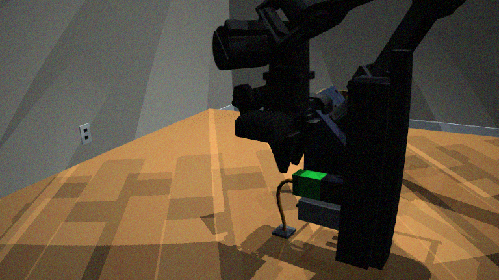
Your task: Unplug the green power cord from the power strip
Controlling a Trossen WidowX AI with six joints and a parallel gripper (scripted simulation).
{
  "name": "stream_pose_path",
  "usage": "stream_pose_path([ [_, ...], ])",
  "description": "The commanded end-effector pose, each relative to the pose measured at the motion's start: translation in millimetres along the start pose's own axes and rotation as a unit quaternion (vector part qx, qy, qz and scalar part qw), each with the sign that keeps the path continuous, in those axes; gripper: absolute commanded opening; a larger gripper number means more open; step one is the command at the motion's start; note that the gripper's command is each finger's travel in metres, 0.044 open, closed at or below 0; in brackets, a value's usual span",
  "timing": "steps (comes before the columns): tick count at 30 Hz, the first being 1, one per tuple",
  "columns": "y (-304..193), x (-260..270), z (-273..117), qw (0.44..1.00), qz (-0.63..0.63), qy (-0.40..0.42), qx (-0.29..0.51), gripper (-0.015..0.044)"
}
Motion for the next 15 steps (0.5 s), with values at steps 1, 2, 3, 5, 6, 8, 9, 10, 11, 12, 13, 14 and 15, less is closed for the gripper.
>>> stream_pose_path([
  [1, -8, -2, 0, 1.0, 0.003, -0.001, 0.003, 0.016],
  [2, -9, -3, 0, 1.0, 0.003, -0.001, 0.003, 0.016],
  [3, -11, -3, 0, 1.0, 0.003, -0.001, 0.003, 0.016],
  [5, -14, -4, 0, 1.0, 0.003, -0.001, 0.003, 0.016],
  [6, -15, -5, 0, 1.0, 0.003, -0.001, 0.003, 0.016],
  [8, -19, -6, 0, 1.0, 0.003, -0.001, 0.003, 0.016],
  [9, -20, -6, 0, 1.0, 0.003, -0.001, 0.003, 0.016],
  [10, -22, -7, 0, 1.0, 0.003, -0.001, 0.003, 0.016],
  [11, -23, -7, 1, 1.0, 0.003, -0.001, 0.003, 0.016],
  [12, -25, -8, 1, 1.0, 0.003, -0.002, 0.003, 0.016],
  [13, -26, -9, 1, 1.0, 0.003, -0.002, 0.003, 0.016],
  [14, -28, -9, 1, 1.0, 0.003, -0.002, 0.004, 0.016],
  [15, -28, -9, 1, 1.0, 0.003, -0.002, 0.004, 0.016],
])
Point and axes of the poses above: the point midway between the two fingers, 35 mm back from their tips, its own z axis out along the fingers, its own x axis across the jaws, y = z × x, the point moved 1 cm from there along -z, back along the fingers, and after that the axes turned 15 degrees about z, right-handed, at the moved point
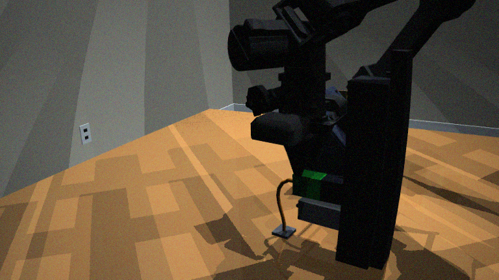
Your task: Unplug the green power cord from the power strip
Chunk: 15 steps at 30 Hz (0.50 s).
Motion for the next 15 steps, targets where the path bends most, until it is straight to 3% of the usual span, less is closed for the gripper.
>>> stream_pose_path([
  [1, -5, -3, 1, 1.0, 0.004, -0.002, 0.003, 0.016],
  [15, -5, -3, 13, 1.0, 0.004, -0.002, 0.003, 0.016],
])
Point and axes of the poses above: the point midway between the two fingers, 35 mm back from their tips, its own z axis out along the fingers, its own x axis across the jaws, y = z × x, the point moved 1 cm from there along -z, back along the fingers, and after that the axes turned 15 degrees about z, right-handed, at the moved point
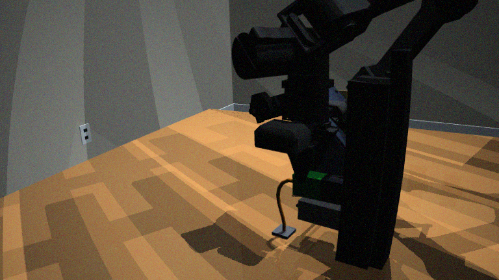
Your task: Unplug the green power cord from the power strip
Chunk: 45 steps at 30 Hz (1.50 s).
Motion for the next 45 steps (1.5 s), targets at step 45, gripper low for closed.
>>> stream_pose_path([
  [45, 26, 9, 2, 1.0, 0.004, -0.001, 0.002, 0.0131],
])
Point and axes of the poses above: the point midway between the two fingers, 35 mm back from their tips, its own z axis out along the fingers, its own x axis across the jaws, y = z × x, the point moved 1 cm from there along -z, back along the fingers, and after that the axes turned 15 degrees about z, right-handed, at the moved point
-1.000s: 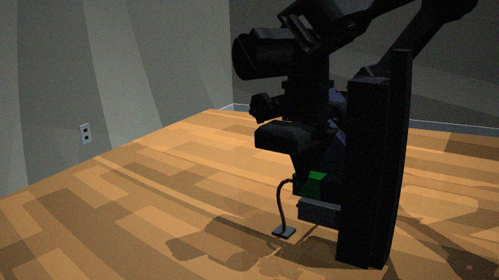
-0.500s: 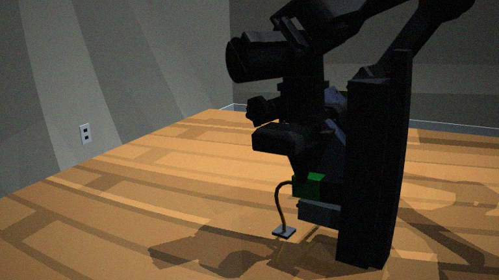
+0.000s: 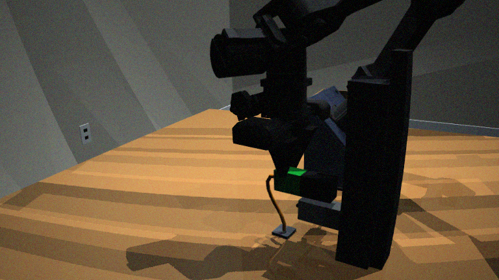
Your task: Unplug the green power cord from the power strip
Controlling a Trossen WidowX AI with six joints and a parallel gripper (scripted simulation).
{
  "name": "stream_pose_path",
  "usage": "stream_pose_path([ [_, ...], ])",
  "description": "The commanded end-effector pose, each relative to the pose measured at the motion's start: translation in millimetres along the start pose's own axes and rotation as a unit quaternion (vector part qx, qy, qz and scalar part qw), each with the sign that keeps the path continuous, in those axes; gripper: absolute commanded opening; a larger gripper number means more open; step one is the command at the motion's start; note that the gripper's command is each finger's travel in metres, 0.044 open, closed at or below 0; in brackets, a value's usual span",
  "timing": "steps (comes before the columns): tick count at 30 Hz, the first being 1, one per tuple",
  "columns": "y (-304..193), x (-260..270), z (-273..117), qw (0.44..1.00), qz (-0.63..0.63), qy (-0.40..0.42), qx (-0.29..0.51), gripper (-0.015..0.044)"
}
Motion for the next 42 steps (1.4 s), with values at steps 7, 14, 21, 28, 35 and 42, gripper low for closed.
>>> stream_pose_path([
  [7, -6, -1, 1, 1.0, 0.0, 0.0, 0.002, 0.0315],
  [14, 38, 12, -8, 1.0, 0.0, 0.001, 0.0, 0.044],
  [21, 53, 15, -11, 1.0, 0.0, 0.001, 0.0, 0.044],
  [28, 53, 15, -11, 1.0, 0.0, 0.001, 0.0, 0.044],
  [35, 53, 15, -11, 1.0, 0.0, 0.001, 0.0, 0.044],
  [42, 53, 15, -11, 1.0, 0.0, 0.001, 0.0, 0.044],
])
Point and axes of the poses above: the point midway between the two fingers, 35 mm back from their tips, its own z axis out along the fingers, its own x axis across the jaws, y = z × x, the point moved 1 cm from there along -z, back along the fingers, and after that the axes turned 15 degrees about z, right-handed, at the moved point
